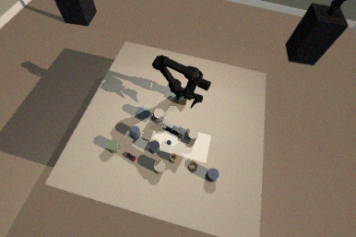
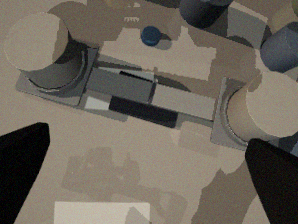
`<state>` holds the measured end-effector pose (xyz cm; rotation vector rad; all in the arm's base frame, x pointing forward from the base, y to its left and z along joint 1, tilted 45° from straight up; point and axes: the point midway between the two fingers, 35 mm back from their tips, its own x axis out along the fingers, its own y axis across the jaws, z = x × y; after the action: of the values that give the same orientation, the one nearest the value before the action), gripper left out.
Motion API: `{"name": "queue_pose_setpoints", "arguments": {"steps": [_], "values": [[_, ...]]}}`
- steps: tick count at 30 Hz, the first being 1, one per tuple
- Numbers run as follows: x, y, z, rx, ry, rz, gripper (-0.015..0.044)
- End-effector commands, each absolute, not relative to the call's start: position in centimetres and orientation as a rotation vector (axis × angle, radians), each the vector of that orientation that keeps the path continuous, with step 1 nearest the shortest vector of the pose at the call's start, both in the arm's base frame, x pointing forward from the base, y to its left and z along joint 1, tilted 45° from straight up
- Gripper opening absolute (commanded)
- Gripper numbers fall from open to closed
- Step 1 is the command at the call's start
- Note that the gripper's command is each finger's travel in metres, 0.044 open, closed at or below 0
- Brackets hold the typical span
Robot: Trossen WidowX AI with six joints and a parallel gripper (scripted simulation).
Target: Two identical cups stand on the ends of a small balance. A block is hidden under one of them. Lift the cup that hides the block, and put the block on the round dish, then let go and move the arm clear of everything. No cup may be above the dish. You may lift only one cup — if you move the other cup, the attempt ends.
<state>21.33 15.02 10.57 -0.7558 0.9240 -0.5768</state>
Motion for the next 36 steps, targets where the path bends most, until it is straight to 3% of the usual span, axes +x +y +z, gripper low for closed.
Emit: {"name": "queue_pose_setpoints", "arguments": {"steps": [1, 17, 36], "values": [[22.3, 15.3, 9.5, -0.843, 1.024, -0.546, 0.0440], [26.7, 15.2, 5.3, -1.119, 1.432, -0.307, 0.0440], [32.5, 13.8, -0.1, -1.409, 1.775, 0.237, 0.0440]]}}
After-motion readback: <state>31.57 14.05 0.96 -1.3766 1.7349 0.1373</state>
